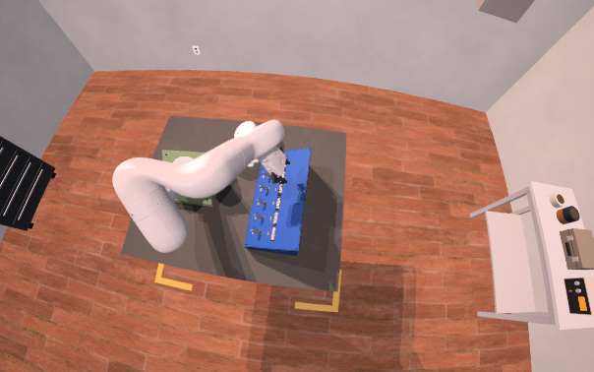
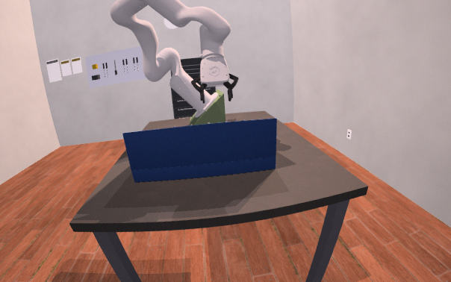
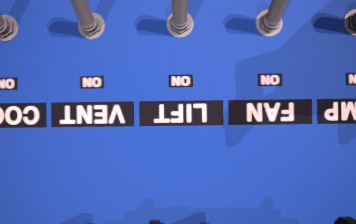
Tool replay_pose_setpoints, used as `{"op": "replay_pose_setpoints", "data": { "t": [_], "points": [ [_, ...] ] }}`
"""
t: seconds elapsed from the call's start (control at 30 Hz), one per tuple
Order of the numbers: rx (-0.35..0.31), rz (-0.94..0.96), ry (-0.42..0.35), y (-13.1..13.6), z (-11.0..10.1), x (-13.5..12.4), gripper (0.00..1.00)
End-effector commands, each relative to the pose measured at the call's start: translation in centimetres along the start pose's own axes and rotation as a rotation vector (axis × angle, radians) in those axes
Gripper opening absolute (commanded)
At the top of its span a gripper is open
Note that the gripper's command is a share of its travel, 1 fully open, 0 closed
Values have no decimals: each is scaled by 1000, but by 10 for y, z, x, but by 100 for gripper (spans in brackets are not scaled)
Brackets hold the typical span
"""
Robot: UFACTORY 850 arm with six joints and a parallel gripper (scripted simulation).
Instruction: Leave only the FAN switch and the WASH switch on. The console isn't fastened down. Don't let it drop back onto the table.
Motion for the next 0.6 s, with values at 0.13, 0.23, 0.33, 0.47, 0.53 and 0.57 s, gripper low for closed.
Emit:
{"op": "replay_pose_setpoints", "data": {
  "t": [0.13,0.23,0.33,0.47,0.53,0.57],
  "points": [
    [0,1,-2,0,0,-1,100],
    [0,1,-2,0,0,-1,100],
    [0,1,-2,-2,0,-1,100],
    [0,1,-2,-5,0,0,100],
    [0,1,-2,-10,0,0,100],
    [0,1,-2,-12,0,1,100]
  ]
}}
Point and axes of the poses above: the point where the finger pads meet when closed, its own z axis out along the fingers, its own y axis across the jaws, x = y × z, the point moved 3 cm from there along -z, back along the fingers, and after that the axes turned 7 degrees about -z, right-handed, at the moved point
